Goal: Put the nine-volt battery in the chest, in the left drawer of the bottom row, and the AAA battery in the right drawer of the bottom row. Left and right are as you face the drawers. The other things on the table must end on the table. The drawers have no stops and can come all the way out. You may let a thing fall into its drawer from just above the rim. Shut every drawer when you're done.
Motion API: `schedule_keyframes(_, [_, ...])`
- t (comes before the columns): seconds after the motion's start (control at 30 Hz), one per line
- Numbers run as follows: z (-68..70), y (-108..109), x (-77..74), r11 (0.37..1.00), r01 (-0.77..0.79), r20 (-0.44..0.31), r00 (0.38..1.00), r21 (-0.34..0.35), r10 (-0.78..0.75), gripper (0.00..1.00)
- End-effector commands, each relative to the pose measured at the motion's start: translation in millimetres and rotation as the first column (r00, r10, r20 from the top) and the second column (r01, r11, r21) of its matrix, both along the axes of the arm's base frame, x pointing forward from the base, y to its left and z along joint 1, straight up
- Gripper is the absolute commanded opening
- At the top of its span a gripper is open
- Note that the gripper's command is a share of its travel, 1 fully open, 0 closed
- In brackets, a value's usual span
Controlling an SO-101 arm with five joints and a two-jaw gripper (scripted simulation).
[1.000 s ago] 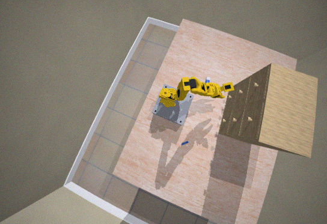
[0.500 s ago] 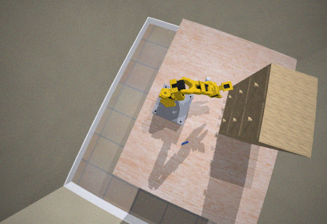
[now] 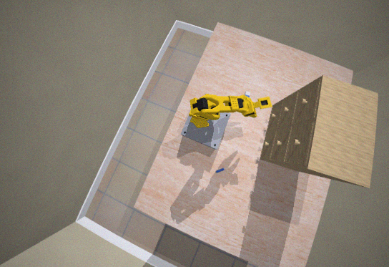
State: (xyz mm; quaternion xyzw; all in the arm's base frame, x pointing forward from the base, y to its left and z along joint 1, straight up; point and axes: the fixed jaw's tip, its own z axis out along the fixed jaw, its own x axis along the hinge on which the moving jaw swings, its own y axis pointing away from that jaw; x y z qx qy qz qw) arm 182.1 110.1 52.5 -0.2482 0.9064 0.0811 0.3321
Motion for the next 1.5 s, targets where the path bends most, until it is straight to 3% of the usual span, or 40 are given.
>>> schedule_keyframes(0.0, [1.8,-7.1,-9.0,1.000,0.001,-0.021,1.000,-0.018,-0.001,0.21])
schedule_keyframes(0.47, [1.5,-28.5,-46.9,0.997,-0.005,-0.130,0.992,-0.081,-0.005,0.21])
schedule_keyframes(0.63, [0.6,-32.4,-53.8,0.996,-0.007,-0.149,0.989,-0.092,-0.006,0.21])
schedule_keyframes(1.47, [0.6,-32.4,-53.8,0.996,-0.007,-0.149,0.989,-0.092,-0.006,0.21])
